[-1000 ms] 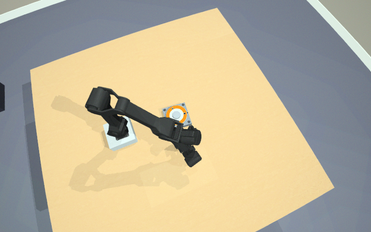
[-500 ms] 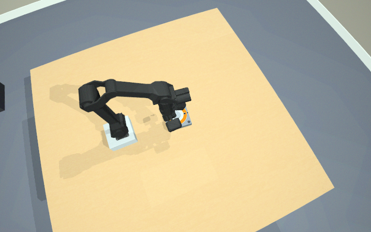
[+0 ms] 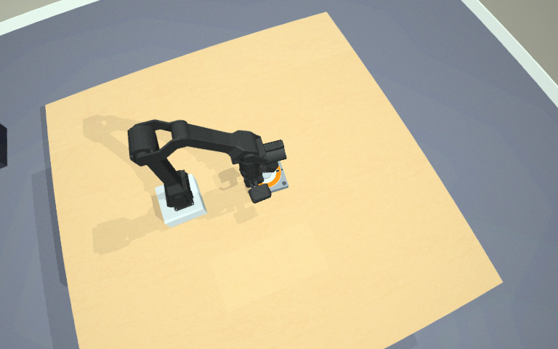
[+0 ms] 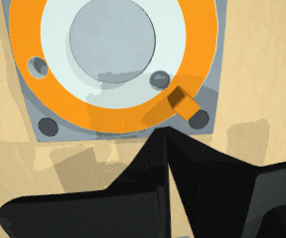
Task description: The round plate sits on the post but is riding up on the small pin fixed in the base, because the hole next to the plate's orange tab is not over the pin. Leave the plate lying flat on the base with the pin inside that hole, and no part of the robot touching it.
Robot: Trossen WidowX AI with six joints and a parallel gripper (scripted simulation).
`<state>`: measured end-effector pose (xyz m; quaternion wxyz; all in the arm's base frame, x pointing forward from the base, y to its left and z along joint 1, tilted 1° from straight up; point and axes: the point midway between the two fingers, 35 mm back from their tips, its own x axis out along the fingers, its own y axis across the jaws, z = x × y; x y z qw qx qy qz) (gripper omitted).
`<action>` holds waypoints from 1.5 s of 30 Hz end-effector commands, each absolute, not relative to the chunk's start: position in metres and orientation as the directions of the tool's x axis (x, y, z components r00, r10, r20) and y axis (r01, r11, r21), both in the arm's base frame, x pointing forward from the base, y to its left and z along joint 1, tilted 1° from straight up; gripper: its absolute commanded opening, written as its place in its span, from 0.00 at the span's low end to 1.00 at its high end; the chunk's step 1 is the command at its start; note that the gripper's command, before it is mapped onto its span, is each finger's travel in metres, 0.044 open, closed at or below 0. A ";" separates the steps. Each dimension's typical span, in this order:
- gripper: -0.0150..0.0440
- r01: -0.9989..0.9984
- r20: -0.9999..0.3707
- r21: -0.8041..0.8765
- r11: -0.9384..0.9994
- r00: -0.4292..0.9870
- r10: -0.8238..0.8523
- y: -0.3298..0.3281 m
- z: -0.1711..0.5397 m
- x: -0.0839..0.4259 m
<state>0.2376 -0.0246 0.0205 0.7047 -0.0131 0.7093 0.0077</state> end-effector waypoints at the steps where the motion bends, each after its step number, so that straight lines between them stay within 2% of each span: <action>1: 0.25 -0.024 -1.000 -0.006 1.000 0.004 -0.006 -0.025 0.018 0.240; 45: 0.25 -0.024 -1.000 -0.008 1.000 0.007 -0.008 -0.056 0.019 0.281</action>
